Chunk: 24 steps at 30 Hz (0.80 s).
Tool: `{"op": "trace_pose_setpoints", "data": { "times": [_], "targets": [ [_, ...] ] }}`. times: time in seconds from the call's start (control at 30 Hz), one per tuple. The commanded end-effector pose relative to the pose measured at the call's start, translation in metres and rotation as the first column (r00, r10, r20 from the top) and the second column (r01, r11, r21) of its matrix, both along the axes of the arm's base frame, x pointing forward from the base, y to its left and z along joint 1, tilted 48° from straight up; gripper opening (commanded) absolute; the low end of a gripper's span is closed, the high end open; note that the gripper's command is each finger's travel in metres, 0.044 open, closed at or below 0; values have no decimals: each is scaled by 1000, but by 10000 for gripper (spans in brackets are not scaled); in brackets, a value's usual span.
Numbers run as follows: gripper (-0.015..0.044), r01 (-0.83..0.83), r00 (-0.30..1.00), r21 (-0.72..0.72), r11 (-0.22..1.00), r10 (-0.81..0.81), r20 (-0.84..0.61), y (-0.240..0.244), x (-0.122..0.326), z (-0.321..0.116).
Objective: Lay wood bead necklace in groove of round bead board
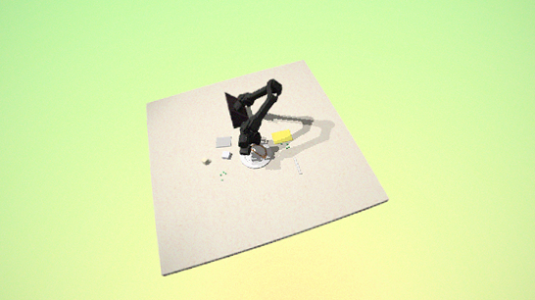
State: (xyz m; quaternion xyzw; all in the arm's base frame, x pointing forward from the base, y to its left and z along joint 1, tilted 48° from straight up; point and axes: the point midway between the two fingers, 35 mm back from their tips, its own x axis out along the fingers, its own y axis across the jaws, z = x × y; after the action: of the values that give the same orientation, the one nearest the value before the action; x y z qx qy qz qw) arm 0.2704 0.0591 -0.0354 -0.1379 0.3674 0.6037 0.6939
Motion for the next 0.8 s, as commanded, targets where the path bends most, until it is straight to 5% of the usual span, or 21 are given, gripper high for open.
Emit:
{"op": "trace_pose_setpoints", "data": {
  "times": [0.0,0.27,0.43,0.77],
  "targets": [
    [120,5,1000,5,1000,-5,-6,6,-1,-5],
    [120,5,1000,7,1000,-5,-8,13,-2,-11],
    [0,-1,1000,3,1000,1,-4,11,-1,-9],
    [0,-1,1000,3,1000,1,-4,11,-1,-9]
  ]
}}
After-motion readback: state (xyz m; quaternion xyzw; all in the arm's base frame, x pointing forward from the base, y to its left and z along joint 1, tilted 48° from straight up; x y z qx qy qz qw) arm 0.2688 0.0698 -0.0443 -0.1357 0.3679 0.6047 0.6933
